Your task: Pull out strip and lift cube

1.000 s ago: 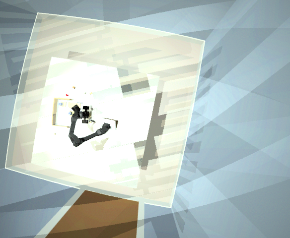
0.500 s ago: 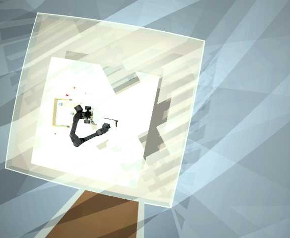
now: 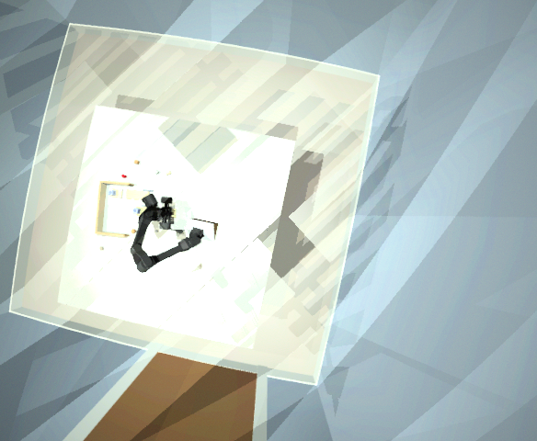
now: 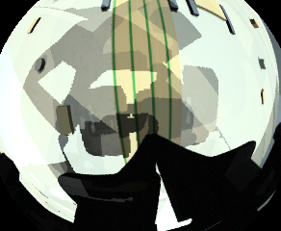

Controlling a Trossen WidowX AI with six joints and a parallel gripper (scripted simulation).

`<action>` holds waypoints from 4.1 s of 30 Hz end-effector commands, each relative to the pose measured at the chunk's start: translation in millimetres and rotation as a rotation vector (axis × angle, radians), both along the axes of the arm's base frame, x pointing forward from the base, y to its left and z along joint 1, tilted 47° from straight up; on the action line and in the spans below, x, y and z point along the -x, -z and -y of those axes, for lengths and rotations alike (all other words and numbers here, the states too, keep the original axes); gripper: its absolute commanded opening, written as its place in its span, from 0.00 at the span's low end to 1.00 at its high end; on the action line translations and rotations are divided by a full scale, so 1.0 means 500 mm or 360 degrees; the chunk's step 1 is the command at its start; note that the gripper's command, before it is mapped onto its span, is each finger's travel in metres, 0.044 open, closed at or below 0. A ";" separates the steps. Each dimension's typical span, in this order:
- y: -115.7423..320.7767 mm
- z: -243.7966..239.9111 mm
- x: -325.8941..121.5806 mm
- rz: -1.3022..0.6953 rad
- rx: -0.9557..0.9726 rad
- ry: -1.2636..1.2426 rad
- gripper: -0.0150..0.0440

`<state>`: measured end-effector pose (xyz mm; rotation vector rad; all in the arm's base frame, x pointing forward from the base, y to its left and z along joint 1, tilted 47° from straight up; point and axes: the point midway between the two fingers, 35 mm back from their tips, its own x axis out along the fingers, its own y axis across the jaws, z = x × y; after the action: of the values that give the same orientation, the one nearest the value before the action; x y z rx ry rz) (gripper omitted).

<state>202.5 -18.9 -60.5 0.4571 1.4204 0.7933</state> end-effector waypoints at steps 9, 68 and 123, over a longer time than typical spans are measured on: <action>-0.011 0.014 0.001 -0.0008 0.0005 -0.0007 0.25; -0.136 0.009 -0.407 -0.0189 0.0011 0.0137 1.00; -0.066 -0.070 -0.418 -0.0184 0.0015 0.0126 0.31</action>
<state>412.0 17.0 -28.2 0.5554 1.5035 0.7060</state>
